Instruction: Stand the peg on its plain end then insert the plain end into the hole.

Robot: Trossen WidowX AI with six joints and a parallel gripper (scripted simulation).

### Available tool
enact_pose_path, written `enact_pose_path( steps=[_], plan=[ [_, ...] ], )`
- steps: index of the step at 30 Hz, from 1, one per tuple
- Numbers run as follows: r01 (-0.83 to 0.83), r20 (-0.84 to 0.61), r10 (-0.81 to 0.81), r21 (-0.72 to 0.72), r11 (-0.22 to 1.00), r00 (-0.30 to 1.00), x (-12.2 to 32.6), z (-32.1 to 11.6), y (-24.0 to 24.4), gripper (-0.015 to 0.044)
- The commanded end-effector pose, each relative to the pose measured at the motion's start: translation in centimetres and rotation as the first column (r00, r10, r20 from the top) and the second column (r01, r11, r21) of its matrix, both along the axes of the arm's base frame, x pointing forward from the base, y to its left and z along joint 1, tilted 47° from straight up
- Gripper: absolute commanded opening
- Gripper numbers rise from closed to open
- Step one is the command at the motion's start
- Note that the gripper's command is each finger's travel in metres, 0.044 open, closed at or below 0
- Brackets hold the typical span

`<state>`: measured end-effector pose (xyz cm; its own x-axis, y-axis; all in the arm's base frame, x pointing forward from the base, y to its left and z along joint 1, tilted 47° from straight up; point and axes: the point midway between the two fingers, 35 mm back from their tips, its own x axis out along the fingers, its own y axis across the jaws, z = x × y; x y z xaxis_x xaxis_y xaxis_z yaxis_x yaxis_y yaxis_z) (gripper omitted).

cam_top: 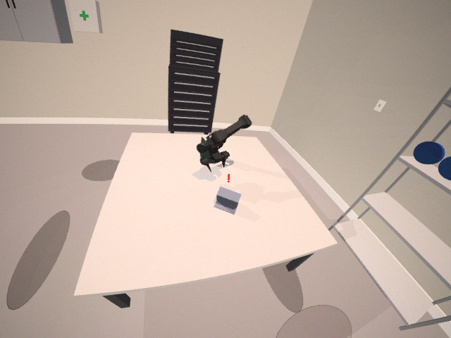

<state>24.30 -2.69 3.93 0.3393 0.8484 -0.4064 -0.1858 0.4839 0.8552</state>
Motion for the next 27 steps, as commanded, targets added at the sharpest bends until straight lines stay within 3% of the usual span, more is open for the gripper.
enact_pose_path(
  steps=[1, 15, 27],
  plan=[
    [-0.031, -0.122, 0.027, -0.028, 0.999, 0.992, 0.6, 1.0, 1.5, 0.0440],
    [-0.024, -0.489, -0.071, -0.184, 0.983, 0.870, 1.7, 5.7, 8.1, 0.0440],
    [-0.012, -0.514, -0.098, -0.206, 0.978, 0.852, 1.8, 6.1, 9.1, 0.0440]
  ],
)
